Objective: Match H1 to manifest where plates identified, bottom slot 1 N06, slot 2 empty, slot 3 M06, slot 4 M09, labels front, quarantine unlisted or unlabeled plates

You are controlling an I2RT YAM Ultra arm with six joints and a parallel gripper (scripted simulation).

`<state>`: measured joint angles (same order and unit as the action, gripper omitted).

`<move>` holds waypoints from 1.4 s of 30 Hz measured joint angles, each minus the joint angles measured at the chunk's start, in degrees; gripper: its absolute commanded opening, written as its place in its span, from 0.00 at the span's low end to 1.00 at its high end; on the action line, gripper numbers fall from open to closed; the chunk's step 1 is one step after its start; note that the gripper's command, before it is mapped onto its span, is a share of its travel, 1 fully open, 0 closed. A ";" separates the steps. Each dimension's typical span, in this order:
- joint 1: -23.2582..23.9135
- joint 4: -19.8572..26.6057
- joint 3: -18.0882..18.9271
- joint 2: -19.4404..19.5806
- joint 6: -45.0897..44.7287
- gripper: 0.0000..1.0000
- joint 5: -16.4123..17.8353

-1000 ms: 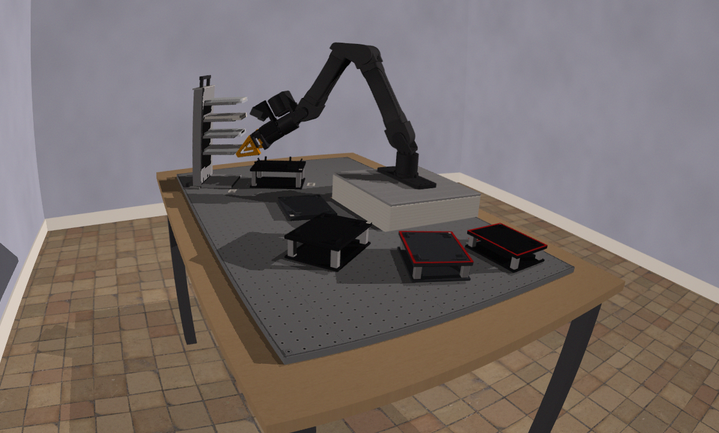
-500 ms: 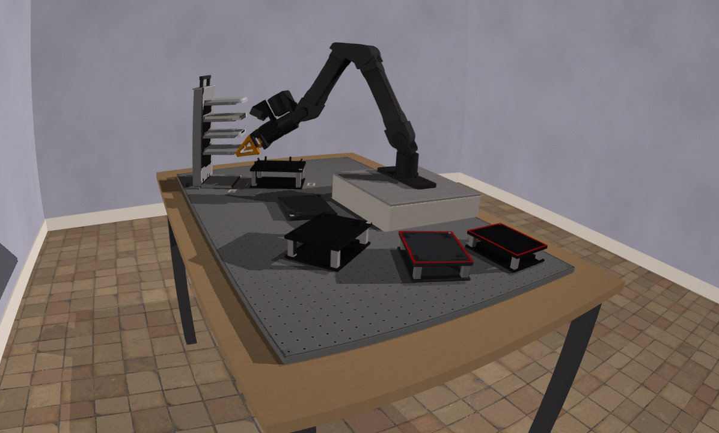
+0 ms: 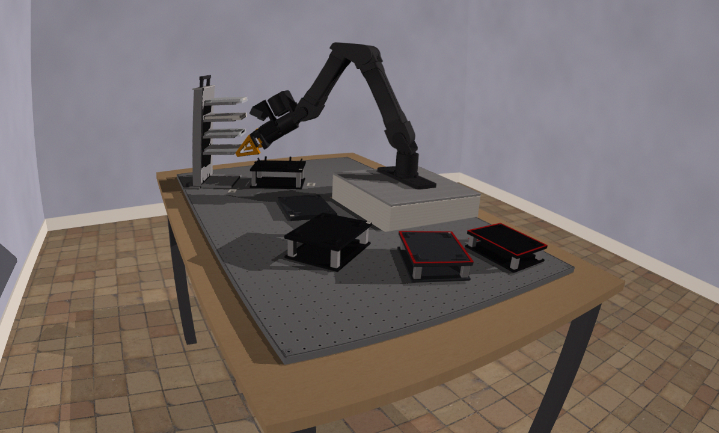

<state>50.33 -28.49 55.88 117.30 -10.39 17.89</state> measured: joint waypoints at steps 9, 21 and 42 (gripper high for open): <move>0.00 0.00 0.00 0.02 0.00 0.86 -0.02; 0.00 0.00 0.00 0.02 0.00 0.86 -0.02; 0.00 0.00 0.00 0.02 0.00 0.86 -0.02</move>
